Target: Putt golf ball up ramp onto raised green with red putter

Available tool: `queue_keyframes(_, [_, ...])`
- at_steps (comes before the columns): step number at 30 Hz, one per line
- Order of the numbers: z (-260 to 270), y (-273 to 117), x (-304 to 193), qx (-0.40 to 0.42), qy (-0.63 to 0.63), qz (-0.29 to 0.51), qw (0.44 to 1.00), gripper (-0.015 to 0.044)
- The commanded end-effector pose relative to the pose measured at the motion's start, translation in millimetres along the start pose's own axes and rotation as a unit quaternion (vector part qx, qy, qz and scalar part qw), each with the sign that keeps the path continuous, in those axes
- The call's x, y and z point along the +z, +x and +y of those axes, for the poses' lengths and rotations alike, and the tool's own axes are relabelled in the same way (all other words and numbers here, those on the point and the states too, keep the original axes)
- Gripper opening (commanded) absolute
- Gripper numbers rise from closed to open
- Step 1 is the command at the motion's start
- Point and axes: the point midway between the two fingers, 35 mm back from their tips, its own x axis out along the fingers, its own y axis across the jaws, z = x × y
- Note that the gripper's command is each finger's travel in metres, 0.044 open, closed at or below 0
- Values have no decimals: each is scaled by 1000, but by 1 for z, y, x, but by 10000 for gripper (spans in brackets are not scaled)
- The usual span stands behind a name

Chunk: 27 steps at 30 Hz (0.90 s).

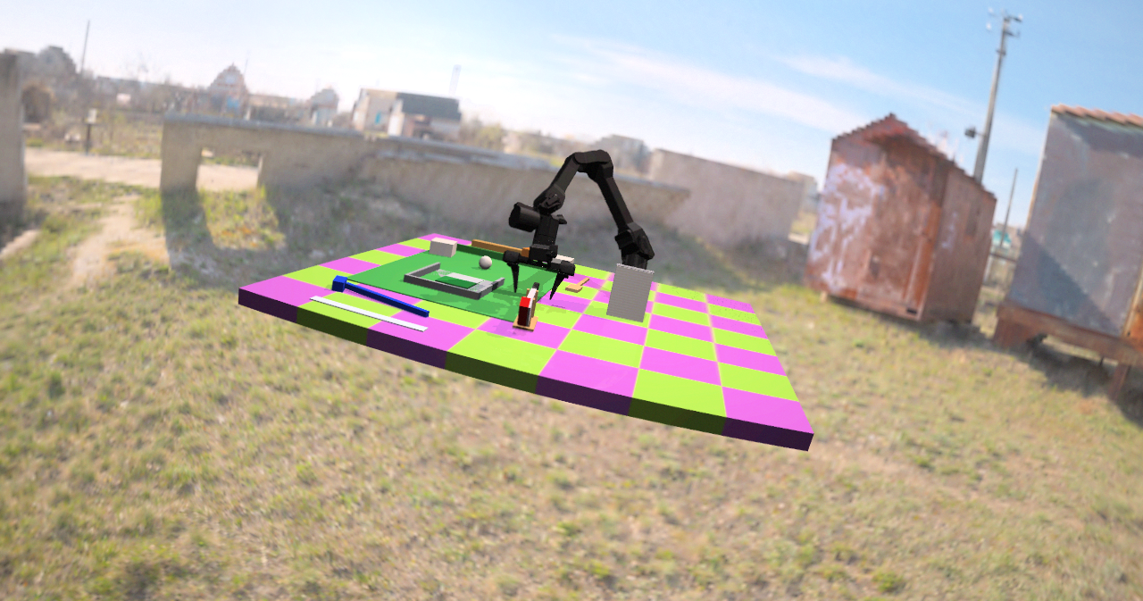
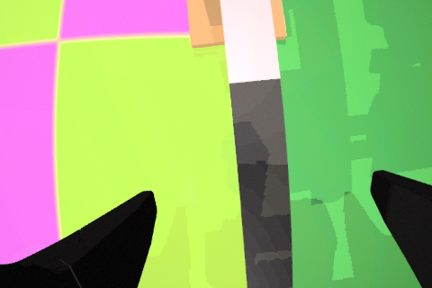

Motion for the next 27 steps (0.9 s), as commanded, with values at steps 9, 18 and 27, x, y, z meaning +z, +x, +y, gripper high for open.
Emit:
queue_keyframes(9, [2,8,-3,3,0,2,1000,414])
queue_keyframes(18, [2,8,-3,3,0,2,1000,177])
queue_keyframes(27, [2,8,-3,3,0,2,1000,20])
